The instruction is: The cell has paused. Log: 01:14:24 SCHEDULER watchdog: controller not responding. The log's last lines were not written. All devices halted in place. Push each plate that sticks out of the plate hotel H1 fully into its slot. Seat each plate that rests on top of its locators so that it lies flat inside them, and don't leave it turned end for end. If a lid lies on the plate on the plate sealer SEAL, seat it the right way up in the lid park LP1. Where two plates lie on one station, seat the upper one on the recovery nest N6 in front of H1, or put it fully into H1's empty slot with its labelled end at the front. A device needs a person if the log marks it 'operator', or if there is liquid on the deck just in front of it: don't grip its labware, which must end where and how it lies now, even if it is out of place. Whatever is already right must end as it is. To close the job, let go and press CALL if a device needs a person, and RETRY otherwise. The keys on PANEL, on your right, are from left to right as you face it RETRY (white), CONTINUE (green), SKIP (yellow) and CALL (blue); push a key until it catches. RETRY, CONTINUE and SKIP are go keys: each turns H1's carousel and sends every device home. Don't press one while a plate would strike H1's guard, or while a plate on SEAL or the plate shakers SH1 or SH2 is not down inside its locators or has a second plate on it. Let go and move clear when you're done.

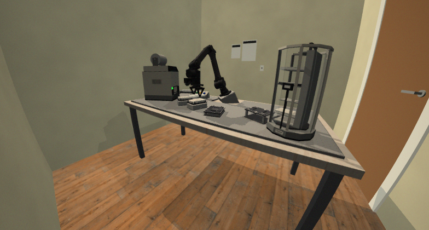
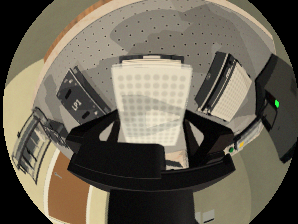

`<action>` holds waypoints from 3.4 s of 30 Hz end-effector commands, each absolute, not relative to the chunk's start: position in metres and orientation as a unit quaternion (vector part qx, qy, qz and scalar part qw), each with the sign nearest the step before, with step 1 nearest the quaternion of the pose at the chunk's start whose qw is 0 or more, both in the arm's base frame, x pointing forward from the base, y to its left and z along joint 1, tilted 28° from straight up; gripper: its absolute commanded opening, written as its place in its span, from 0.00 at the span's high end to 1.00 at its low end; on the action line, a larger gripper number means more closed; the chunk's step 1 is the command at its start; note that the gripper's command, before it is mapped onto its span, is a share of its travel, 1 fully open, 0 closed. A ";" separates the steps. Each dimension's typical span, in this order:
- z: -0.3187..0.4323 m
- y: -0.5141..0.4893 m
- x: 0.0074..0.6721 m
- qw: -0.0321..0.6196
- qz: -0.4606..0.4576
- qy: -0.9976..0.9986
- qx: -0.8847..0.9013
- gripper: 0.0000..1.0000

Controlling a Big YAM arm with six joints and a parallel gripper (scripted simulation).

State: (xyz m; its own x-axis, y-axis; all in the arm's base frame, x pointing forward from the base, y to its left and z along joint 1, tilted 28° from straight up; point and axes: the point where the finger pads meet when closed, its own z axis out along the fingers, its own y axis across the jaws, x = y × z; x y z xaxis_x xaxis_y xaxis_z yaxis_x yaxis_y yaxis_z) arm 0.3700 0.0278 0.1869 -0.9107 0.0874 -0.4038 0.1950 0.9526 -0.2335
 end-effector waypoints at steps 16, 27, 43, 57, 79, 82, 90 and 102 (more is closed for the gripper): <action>0.230 0.044 0.372 0.216 -0.129 0.965 0.073 0.18; 0.265 0.051 0.358 0.227 -0.124 0.963 0.076 0.18; 0.296 0.062 0.343 0.224 -0.124 0.964 0.075 0.18; 0.327 0.070 0.328 0.227 -0.120 0.963 0.077 0.18; 0.367 0.086 0.309 0.218 -0.124 0.965 0.075 0.18; 0.370 0.088 0.308 0.216 -0.125 0.965 0.074 0.18; 0.385 0.094 0.301 0.214 -0.126 0.966 0.074 0.18; 0.382 0.114 0.305 0.198 -0.148 0.968 -0.034 0.18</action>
State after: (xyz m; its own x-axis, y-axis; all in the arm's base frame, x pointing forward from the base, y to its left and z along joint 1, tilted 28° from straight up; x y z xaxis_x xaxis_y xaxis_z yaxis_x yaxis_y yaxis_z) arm 0.2982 0.1006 0.3647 -0.9246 -0.0343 -0.3795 0.0791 0.9570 -0.2791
